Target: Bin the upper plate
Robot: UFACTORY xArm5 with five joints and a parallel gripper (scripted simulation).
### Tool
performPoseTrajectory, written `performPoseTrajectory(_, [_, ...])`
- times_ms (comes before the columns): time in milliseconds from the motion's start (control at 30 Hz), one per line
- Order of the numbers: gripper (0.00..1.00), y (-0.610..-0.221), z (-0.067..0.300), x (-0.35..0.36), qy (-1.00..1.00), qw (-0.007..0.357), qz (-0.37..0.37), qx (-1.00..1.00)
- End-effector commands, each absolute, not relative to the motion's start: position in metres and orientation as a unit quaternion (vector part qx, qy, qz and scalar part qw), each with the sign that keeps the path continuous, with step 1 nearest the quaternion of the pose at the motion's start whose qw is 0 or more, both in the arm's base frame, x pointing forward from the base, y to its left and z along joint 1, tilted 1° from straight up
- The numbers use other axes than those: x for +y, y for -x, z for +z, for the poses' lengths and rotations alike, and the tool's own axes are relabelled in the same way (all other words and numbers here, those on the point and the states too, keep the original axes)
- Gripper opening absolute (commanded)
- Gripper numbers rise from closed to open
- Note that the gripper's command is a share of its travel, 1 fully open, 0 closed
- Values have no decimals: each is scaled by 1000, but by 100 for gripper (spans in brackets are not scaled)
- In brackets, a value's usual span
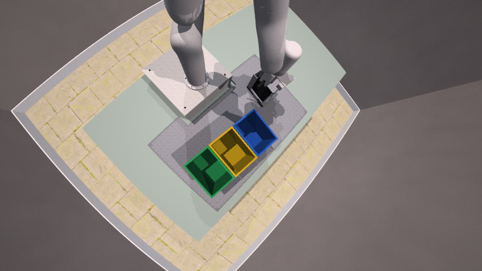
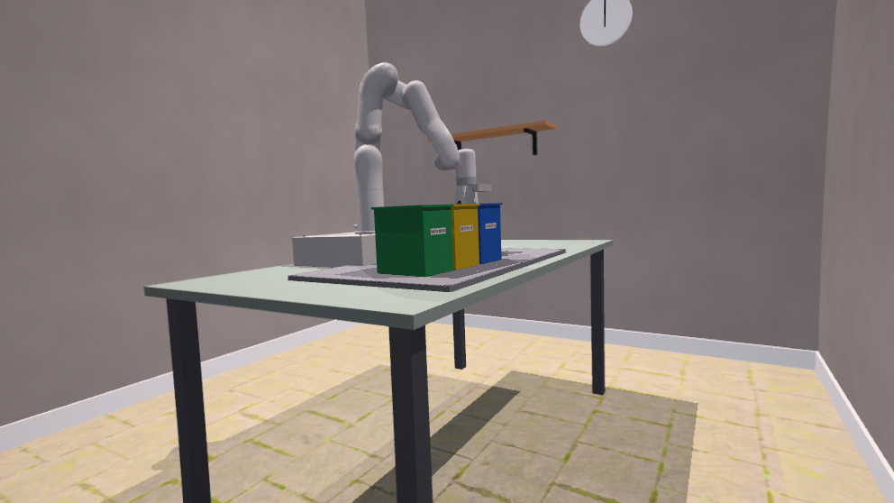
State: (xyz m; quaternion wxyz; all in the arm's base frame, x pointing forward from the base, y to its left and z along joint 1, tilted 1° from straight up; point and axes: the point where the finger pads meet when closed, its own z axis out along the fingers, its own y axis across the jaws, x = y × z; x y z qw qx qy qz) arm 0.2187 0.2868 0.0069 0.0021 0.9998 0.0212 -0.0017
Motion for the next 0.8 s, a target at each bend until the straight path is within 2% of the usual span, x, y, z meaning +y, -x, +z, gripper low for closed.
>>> performPoseTrajectory(0, [100, -220, 4, 288, -1000, 1, 0, 21])
performPoseTrajectory(467, [100, -219, -20, 288, -1000, 1, 0, 21])
performPoseTrajectory(767, [100, -219, -20, 288, -1000, 1, 0, 21])
